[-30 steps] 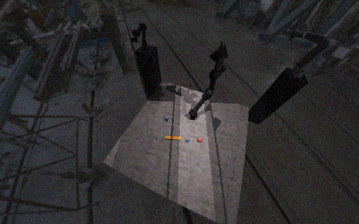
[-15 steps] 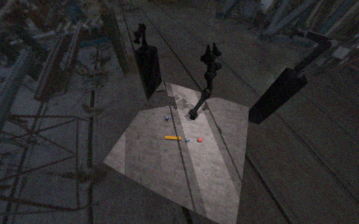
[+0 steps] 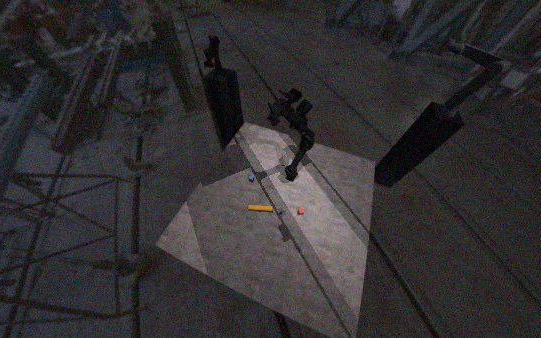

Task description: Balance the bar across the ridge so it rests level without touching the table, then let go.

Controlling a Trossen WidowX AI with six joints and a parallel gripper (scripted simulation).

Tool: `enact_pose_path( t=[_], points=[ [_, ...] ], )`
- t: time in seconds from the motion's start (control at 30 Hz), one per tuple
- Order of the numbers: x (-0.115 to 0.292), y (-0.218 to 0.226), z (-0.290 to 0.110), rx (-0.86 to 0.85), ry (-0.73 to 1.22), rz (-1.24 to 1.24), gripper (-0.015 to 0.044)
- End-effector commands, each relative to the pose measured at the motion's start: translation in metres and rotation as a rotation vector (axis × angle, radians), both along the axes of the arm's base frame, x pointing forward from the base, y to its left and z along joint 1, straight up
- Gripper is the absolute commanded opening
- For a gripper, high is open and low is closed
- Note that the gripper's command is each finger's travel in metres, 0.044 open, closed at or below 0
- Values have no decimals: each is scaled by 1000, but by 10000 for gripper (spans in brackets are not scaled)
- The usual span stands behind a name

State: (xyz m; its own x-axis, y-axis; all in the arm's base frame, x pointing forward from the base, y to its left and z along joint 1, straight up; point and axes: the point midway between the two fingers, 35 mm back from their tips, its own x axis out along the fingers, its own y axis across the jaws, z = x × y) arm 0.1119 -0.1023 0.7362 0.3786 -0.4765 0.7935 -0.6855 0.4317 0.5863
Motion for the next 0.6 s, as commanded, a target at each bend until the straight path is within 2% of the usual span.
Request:
enact_pose_path(
  t=[0.0,0.07,0.23,0.57],
  points=[
    [40,-18,-22,34,135,-12,315],
    [54,-24,-31,28,203,-47,315],
    [118,-48,-79,84,443,-38,315],
    [224,-74,-206,184,941,33,315]
  ],
)
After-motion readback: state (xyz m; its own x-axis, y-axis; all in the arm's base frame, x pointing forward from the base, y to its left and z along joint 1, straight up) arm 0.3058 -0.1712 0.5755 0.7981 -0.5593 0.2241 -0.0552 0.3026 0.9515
